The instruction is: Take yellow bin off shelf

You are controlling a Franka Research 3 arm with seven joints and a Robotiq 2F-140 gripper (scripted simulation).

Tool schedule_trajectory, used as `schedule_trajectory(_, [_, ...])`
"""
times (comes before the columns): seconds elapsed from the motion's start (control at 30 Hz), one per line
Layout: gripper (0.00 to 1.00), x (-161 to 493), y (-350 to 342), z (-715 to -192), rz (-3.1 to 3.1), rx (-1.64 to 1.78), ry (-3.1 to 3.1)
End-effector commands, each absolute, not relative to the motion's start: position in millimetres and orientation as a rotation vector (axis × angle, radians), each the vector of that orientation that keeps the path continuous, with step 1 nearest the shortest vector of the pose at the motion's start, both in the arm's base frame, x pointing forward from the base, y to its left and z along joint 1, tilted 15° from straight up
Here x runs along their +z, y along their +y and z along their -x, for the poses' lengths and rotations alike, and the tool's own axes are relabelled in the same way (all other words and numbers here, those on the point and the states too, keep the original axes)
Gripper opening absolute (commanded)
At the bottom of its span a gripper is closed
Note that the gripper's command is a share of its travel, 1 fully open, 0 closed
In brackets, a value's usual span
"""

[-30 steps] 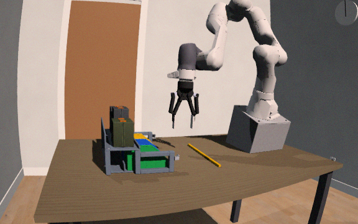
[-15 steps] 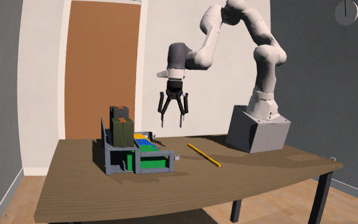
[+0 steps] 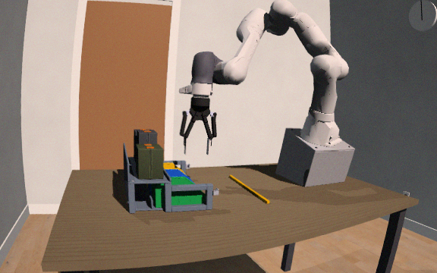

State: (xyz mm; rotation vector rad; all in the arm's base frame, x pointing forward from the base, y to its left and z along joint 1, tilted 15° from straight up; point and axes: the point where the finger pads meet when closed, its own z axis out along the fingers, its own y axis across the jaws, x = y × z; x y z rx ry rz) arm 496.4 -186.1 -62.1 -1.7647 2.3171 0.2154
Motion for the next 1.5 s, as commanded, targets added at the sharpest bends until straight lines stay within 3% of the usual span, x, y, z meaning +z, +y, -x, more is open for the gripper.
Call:
schedule_trajectory(0.0, [0.57, -65.3, -184.7, -492.2, 1.800, 0.239, 2.304])
schedule_trajectory(0.17, [0.57, -65.3, -184.7, -492.2, 1.800, 0.239, 2.304])
schedule_trajectory(0.33, [0.57, -74.1, -220.9, -535.0, 1.800, 0.239, 2.304])
schedule_trajectory(1.47, [0.57, -75.6, -223.0, -537.4, 1.800, 0.239, 2.304])
